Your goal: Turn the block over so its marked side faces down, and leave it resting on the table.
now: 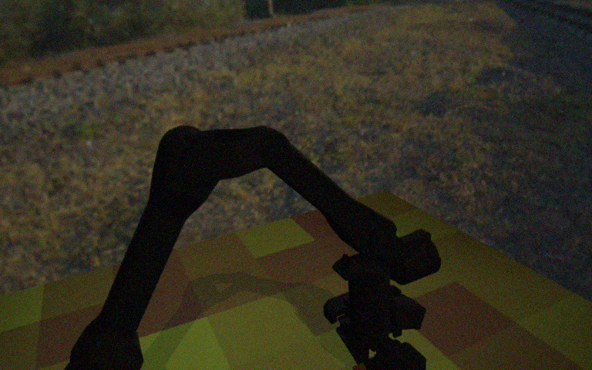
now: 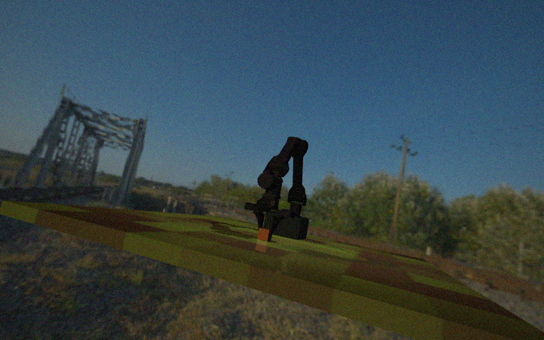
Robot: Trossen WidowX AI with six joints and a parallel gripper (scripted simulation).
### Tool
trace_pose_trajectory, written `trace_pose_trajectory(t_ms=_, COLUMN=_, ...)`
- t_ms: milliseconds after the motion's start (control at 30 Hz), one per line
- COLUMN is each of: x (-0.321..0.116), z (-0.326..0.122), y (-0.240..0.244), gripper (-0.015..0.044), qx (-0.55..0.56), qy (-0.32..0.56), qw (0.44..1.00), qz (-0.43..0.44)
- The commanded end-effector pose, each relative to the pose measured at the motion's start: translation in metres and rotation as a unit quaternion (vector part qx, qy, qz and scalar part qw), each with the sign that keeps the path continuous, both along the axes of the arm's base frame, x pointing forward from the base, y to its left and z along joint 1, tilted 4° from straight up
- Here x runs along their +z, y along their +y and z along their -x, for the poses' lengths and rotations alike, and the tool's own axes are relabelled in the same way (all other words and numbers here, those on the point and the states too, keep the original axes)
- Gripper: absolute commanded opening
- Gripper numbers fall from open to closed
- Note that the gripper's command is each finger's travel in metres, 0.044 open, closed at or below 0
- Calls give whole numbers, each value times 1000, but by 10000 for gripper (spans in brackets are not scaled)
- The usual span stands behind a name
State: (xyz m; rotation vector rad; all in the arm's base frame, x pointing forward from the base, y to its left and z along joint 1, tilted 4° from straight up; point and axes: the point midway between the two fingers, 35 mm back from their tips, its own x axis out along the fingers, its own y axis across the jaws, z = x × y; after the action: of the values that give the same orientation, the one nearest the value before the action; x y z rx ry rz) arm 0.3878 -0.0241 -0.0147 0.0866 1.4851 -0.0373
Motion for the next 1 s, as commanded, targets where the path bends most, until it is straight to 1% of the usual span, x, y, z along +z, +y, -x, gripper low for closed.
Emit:
trace_pose_trajectory(t_ms=0, x=-1, z=1, y=0, gripper=111, qx=-1, qy=1, qw=1000, qz=-1)
trace_pose_trajectory(t_ms=233, x=-1, z=1, y=0, gripper=64, qx=-1, qy=1, qw=1000, qz=-1)
trace_pose_trajectory(t_ms=300, x=4, z=1, y=0, gripper=12, qx=-1, qy=1, qw=1000, qz=-1)
trace_pose_trajectory(t_ms=333, x=10, z=1, y=0, gripper=0, qx=-1, qy=1, qw=1000, qz=-1)
trace_pose_trajectory(t_ms=400, x=24, z=2, y=-1, gripper=0, qx=-1, qy=1, qw=1000, qz=-1)
trace_pose_trajectory(t_ms=467, x=29, z=3, y=-1, gripper=0, qx=-1, qy=1, qw=1000, qz=-1)
trace_pose_trajectory(t_ms=633, x=28, z=3, y=-1, gripper=0, qx=-1, qy=-4, qw=1000, qz=0)
trace_pose_trajectory(t_ms=967, x=20, z=-1, y=-1, gripper=0, qx=-4, qy=-79, qw=997, qz=6)
